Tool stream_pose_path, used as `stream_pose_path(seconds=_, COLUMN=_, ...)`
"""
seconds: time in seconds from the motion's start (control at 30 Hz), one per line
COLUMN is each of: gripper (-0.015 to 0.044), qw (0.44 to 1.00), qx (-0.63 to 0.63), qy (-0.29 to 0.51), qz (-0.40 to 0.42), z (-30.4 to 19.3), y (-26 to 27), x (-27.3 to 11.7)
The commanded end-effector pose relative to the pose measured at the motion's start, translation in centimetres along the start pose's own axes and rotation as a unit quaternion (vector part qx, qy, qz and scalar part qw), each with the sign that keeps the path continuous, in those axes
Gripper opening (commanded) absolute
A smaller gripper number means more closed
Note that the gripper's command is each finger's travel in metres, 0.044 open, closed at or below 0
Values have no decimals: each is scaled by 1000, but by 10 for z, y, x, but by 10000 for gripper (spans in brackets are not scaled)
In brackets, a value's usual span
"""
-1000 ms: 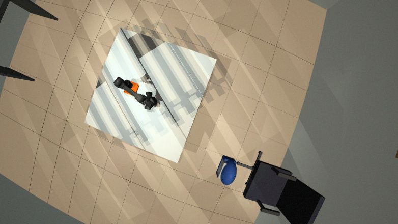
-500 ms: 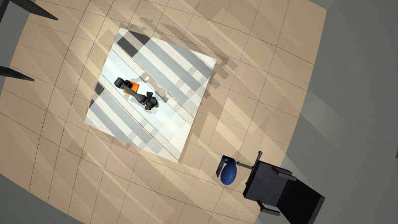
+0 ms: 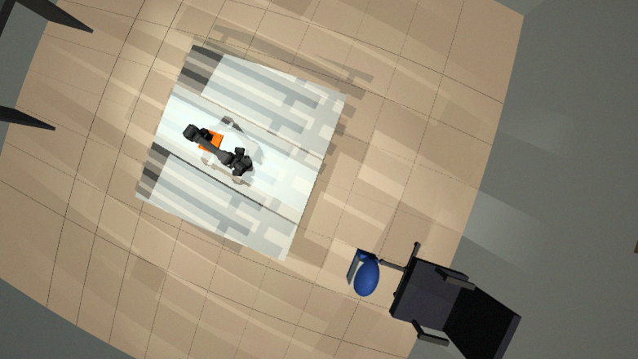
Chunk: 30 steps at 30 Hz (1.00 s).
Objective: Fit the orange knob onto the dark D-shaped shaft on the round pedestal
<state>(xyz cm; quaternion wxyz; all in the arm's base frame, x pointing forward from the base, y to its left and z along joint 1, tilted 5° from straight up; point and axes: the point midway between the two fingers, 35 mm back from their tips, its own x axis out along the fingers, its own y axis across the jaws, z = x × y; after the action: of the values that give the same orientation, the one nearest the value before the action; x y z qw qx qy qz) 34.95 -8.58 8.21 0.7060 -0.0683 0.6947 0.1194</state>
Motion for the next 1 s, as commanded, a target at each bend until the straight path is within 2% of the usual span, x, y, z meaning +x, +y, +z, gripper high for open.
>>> stream_pose_path(seconds=0.0, gripper=0, qw=1000, qx=-6, qy=0, qz=-3, z=-2, y=0, x=-4)
stream_pose_path(seconds=0.23, gripper=0, qw=994, qx=-106, qy=0, qz=-3, z=-4, y=2, x=-6)
stream_pose_path(seconds=0.97, gripper=0, qw=994, qx=-106, qy=0, qz=-3, z=0, y=-1, x=0)
